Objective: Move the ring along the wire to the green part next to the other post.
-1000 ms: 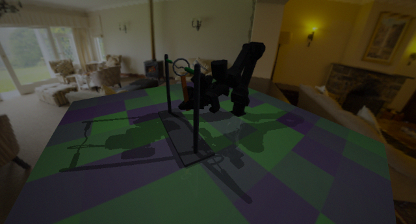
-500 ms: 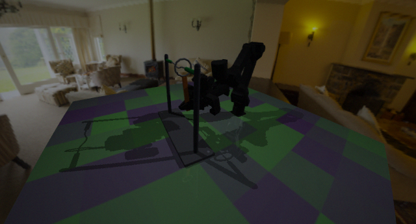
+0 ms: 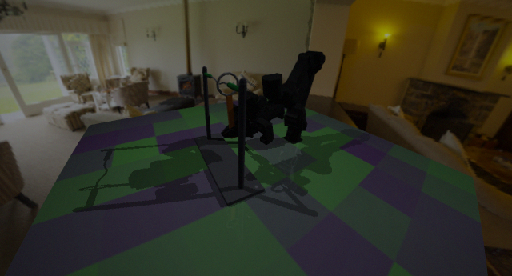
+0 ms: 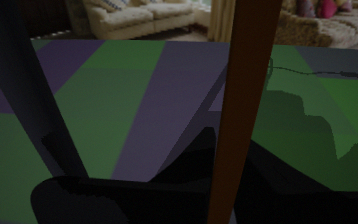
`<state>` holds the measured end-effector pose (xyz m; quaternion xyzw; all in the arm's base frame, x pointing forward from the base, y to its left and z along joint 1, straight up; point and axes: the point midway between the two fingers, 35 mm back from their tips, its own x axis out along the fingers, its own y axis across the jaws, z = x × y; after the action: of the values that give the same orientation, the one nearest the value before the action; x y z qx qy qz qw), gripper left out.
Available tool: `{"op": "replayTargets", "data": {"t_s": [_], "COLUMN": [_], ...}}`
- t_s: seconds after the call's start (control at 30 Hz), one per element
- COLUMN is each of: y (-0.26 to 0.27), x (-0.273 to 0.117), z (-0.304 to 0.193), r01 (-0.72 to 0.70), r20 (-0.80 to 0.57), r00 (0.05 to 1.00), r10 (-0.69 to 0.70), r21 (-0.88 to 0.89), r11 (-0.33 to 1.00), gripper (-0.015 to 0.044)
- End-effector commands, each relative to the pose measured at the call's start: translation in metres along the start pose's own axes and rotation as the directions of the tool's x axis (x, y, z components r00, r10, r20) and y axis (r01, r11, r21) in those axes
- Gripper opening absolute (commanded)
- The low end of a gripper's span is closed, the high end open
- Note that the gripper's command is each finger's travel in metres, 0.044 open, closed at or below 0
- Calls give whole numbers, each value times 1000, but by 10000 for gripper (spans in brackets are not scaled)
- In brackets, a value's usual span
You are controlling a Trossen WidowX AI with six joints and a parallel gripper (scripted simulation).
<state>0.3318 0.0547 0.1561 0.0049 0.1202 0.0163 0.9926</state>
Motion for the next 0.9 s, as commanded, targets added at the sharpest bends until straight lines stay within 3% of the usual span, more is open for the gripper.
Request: {"op": "replayTargets", "data": {"t_s": [0.0, 0.87], "y": [3, 24], "x": [1, 4], "z": [0, -3], "r01": [5, 1], "r20": [0, 0], "r00": [1000, 1000], "r10": [-5, -1], "r21": [-6, -2], "r11": [1000, 1000], "gripper": [-150, -150]}}
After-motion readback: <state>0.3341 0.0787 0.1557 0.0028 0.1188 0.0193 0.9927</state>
